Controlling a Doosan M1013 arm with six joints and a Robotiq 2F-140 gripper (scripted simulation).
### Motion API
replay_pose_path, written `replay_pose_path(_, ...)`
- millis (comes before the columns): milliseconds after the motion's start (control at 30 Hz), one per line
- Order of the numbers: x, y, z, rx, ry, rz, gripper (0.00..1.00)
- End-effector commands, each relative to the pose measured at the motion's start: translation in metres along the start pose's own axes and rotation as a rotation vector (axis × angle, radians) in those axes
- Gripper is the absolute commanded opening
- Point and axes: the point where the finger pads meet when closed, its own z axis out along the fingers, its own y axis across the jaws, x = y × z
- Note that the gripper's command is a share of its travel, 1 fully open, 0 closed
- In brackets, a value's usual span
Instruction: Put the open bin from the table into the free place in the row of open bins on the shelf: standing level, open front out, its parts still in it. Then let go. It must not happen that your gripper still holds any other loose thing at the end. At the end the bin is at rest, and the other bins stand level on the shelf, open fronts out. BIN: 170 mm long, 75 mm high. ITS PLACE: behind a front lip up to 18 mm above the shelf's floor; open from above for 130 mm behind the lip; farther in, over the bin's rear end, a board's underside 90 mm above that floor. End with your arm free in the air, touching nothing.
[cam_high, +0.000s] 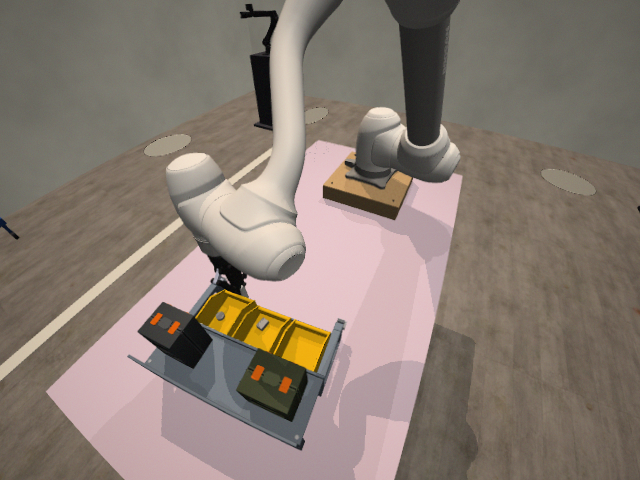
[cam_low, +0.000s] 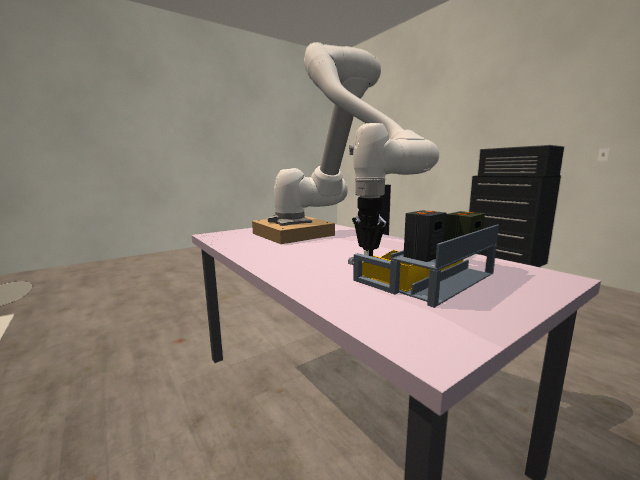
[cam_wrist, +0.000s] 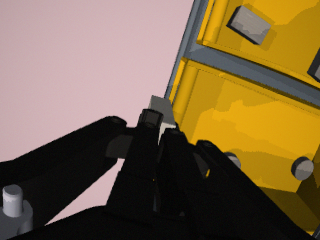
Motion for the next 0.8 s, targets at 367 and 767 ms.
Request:
replay_pose_path(367,0.0,0.005,-0.0002,0.0,0.0,0.0,0.0)
replay_pose_path(767,0.0,0.007,-0.0002,0.0,0.0,0.0,0.0)
